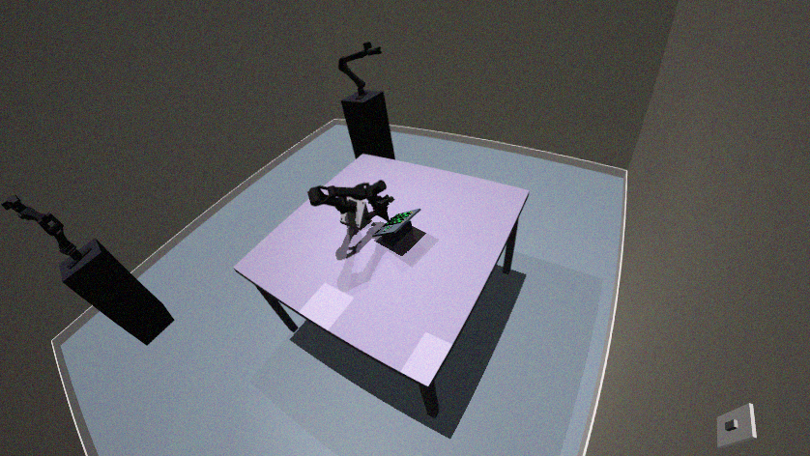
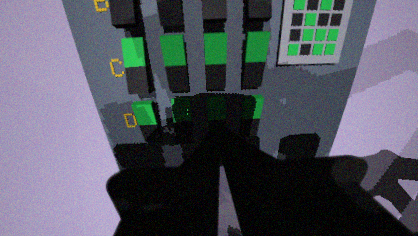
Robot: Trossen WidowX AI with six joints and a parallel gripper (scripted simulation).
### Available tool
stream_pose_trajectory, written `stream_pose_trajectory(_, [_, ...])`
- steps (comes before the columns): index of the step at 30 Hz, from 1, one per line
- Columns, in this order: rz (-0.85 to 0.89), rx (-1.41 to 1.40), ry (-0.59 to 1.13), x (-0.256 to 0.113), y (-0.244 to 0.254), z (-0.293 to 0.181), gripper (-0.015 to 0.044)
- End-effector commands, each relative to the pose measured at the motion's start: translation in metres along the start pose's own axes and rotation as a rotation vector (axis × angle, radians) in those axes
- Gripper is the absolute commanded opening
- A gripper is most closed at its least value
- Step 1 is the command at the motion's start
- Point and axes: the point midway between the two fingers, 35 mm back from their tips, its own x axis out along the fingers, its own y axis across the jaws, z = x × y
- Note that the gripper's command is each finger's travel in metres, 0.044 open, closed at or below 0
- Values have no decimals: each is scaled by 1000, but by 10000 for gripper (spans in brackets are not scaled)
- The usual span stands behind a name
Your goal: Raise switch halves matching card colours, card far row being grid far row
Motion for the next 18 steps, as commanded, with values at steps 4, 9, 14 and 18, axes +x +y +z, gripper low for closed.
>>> stream_pose_trajectory(4, [1, -6, 1, 1, 0, -1, 0])
stream_pose_trajectory(9, [1, -6, 1, 2, 0, -1, 0])
stream_pose_trajectory(14, [6, -1, 3, -2, 2, 0, 0])
stream_pose_trajectory(18, [27, -15, 22, -29, 8, 1, 0])
